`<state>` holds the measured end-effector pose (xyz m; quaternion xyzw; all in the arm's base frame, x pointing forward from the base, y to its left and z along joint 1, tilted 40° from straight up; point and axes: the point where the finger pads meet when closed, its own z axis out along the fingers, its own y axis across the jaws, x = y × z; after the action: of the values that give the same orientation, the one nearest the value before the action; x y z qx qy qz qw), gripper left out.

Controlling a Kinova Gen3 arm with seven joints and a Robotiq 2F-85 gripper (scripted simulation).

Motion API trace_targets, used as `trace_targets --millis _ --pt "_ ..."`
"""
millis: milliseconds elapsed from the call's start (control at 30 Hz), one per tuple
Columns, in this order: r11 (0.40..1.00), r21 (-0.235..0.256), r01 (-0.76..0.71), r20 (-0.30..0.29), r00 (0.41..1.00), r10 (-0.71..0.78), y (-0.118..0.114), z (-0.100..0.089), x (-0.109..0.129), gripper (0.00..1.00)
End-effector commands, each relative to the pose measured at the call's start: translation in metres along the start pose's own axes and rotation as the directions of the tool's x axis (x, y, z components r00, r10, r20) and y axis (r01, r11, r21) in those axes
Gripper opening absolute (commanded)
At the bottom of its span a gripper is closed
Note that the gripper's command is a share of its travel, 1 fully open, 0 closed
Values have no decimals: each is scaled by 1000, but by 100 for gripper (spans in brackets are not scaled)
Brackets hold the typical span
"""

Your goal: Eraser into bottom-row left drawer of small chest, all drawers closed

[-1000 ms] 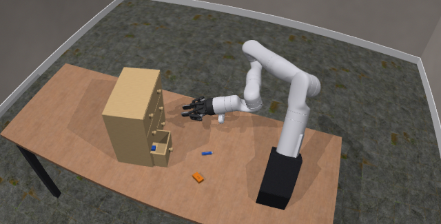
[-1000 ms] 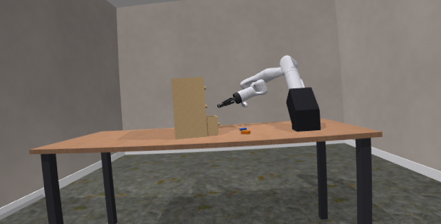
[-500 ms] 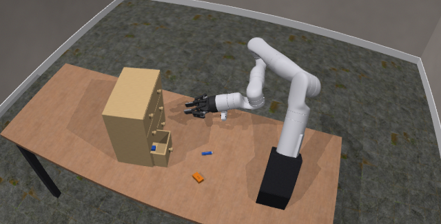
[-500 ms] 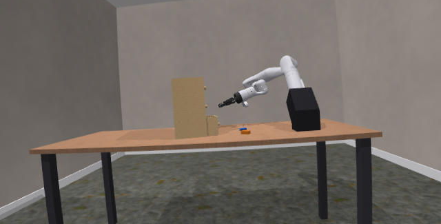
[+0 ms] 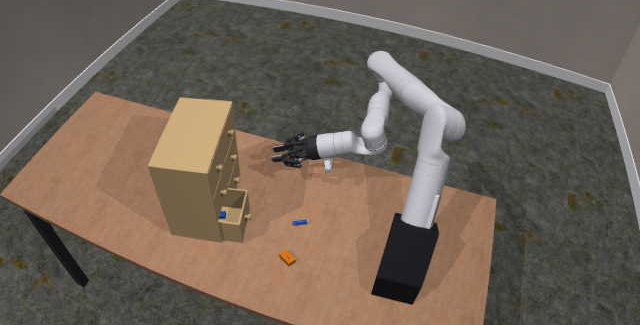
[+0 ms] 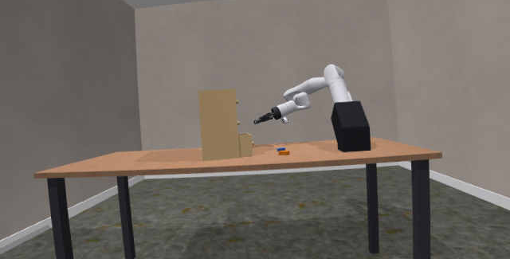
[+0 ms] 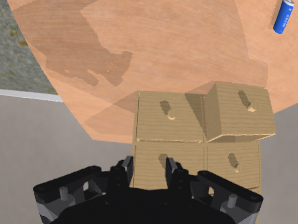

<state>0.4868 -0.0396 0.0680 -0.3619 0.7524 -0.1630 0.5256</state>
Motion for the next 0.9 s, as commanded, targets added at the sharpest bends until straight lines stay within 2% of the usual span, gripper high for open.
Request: trace_targets --millis 0,867 --pt "1000 1 -4 1 1000 4 -6 -4 0 38" --pt "1000 1 -9 -4 1000 9 -35 -22 8 38"
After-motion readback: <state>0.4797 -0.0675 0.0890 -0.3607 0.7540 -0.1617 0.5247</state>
